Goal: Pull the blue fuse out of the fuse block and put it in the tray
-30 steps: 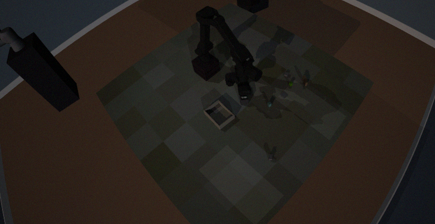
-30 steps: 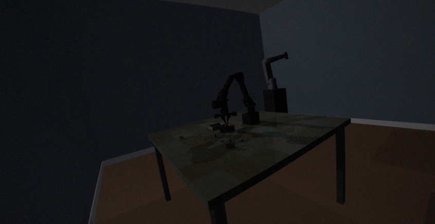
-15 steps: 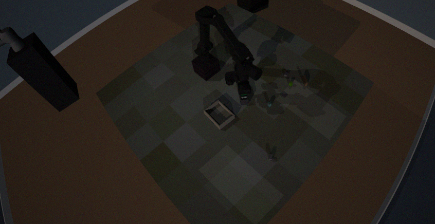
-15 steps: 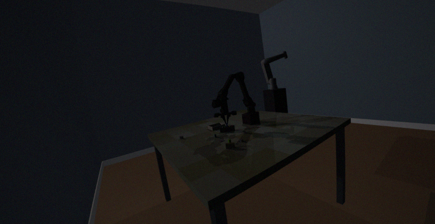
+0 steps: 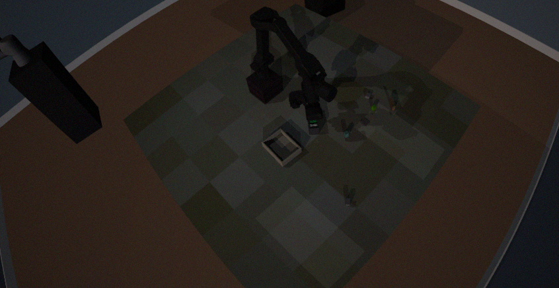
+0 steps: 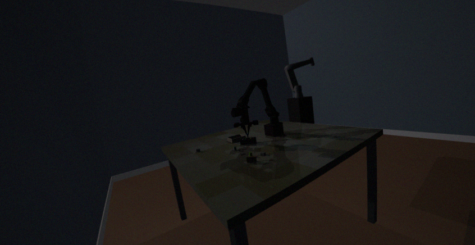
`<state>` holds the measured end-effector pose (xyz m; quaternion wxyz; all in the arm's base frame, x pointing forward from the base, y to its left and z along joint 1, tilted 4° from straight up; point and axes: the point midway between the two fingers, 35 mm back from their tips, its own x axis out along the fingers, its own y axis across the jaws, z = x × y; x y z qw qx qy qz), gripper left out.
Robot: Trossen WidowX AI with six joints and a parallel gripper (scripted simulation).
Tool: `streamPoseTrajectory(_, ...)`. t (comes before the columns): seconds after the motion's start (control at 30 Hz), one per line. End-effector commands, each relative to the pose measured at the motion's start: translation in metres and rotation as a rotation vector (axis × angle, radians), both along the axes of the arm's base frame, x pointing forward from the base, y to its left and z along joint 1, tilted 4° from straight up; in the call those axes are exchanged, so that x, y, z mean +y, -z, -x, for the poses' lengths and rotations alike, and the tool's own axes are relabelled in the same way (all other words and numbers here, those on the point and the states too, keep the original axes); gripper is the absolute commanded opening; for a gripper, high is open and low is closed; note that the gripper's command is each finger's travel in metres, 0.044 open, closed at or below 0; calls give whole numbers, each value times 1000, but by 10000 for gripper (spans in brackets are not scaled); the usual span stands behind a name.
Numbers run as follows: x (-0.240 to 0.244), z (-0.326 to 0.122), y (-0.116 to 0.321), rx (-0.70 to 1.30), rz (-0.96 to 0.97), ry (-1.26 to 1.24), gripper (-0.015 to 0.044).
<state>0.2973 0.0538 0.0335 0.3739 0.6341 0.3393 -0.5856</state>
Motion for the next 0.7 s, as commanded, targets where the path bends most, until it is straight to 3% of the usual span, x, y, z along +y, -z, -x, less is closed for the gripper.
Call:
streamPoseTrajectory(0.0, -1, 0, -4, -8, 3, 4, 0)
streamPoseTrajectory(0.67, 0, 1, -25, -8, 3, 4, 0)
